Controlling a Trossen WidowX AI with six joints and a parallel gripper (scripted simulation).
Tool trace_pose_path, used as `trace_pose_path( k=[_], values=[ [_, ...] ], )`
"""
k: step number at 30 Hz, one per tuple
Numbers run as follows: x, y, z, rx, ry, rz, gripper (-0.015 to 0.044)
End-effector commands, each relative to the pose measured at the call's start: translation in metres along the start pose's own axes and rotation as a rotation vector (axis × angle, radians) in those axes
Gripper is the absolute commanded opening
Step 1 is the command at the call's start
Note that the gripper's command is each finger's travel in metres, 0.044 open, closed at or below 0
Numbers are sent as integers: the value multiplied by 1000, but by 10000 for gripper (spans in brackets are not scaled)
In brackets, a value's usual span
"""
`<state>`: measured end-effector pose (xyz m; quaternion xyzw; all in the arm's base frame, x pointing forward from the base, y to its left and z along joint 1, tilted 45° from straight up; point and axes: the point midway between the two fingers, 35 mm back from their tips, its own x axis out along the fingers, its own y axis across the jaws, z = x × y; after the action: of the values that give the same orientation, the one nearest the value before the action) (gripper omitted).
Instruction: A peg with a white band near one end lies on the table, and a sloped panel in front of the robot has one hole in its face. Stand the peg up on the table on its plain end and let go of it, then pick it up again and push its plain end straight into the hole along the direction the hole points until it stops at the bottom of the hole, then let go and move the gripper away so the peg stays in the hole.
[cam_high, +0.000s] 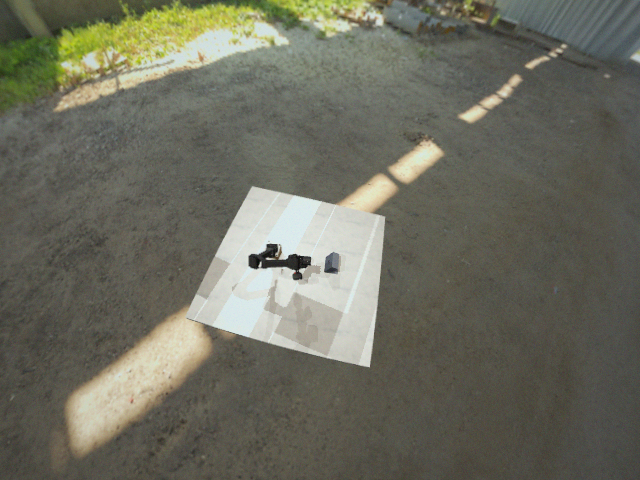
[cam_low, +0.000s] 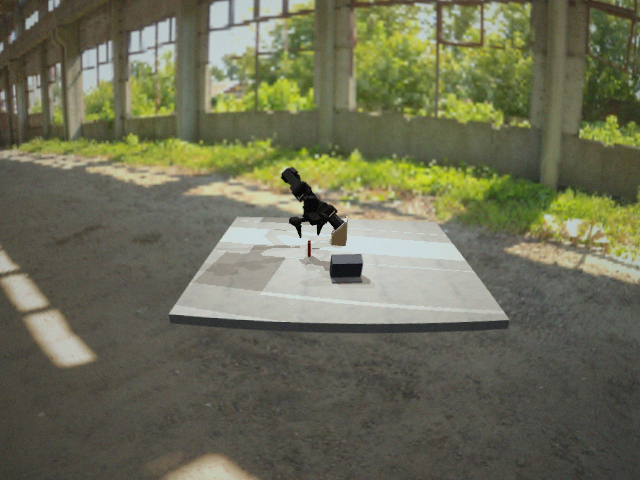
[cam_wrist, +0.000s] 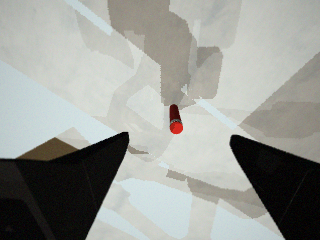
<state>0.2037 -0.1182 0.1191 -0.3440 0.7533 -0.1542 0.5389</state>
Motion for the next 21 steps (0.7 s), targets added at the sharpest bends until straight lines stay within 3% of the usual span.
trace_pose_path(
  k=[1,21],
  values=[
    [4,0,0,-10,3,-2,440],
    [36,0,1,-10,0,0,440]
  ],
)
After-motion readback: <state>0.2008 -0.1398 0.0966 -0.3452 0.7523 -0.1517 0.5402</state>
